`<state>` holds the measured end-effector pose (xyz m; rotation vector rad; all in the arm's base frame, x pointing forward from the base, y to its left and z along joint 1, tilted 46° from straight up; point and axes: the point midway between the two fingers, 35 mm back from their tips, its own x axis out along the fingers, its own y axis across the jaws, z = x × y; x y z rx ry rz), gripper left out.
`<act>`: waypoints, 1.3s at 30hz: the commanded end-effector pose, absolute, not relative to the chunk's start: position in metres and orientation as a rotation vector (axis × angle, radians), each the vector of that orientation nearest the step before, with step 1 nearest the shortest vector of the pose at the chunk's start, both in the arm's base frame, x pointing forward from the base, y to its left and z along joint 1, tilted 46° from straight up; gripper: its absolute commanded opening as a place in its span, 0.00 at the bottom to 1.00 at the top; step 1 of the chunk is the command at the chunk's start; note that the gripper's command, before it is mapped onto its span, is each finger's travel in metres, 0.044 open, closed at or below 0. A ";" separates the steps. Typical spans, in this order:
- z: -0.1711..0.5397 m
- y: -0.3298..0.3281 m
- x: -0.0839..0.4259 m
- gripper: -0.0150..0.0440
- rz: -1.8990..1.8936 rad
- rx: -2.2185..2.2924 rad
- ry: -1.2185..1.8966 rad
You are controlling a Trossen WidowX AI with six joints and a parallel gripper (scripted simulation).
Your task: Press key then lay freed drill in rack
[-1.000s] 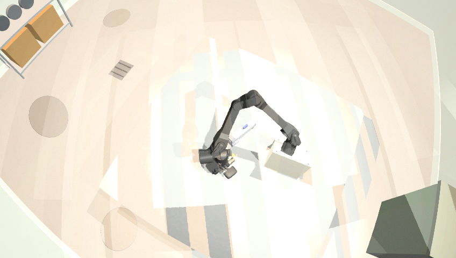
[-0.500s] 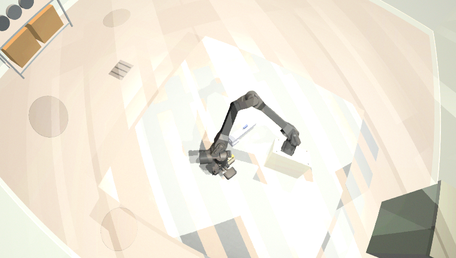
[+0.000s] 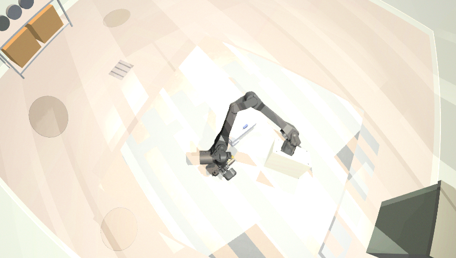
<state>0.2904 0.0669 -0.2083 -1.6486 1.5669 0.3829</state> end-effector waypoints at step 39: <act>-0.131 0.123 0.308 1.00 0.380 -1.565 1.536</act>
